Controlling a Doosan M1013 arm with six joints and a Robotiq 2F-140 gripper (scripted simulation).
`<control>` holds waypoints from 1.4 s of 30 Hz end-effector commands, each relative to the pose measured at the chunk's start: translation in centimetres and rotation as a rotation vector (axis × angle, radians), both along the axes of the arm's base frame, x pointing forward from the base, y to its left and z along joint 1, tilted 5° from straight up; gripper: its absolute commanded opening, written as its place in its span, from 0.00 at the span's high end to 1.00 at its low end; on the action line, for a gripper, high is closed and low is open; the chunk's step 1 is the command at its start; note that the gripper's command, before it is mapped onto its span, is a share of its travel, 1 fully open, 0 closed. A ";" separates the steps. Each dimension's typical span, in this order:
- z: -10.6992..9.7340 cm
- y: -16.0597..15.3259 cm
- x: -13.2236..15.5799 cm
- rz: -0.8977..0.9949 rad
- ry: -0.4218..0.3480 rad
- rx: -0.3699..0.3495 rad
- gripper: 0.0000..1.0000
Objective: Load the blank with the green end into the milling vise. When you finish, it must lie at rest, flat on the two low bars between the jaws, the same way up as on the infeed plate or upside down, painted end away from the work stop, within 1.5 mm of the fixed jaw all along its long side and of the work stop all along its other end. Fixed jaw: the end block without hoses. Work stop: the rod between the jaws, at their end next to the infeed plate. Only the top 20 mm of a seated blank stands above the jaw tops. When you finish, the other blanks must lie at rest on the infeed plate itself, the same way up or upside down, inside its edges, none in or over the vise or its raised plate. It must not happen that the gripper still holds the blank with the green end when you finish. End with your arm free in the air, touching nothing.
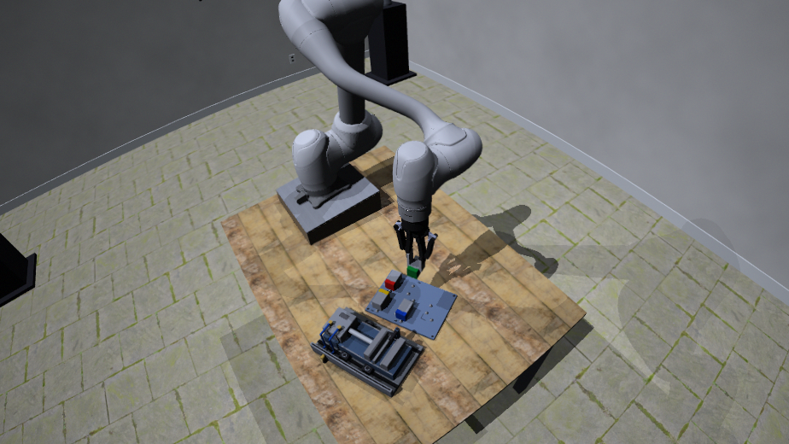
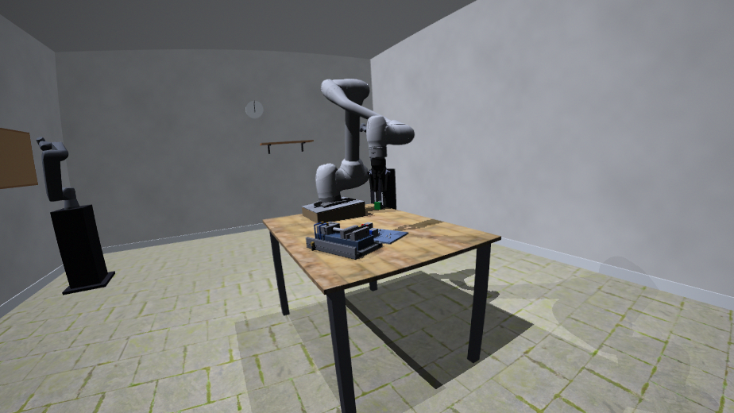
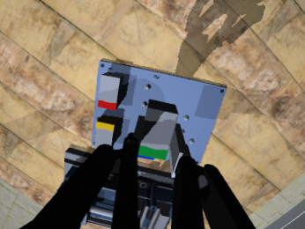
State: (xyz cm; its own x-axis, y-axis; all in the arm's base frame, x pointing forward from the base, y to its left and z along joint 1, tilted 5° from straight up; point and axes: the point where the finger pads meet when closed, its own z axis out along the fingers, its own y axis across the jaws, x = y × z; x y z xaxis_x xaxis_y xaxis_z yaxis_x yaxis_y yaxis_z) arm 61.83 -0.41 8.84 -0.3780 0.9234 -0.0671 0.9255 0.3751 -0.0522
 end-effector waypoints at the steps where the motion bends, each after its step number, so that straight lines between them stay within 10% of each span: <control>1: 0.0 0.0 0.0 -0.012 -0.001 0.000 1.00; 42: 0.2 -8.0 4.4 -0.049 -0.004 -0.001 1.00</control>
State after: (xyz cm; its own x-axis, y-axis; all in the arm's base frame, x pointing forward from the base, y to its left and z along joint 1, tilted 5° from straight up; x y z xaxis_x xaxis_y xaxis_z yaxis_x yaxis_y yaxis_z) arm 65.89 -7.74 9.03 -0.3320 0.9407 -0.0699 0.9430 0.3292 -0.0488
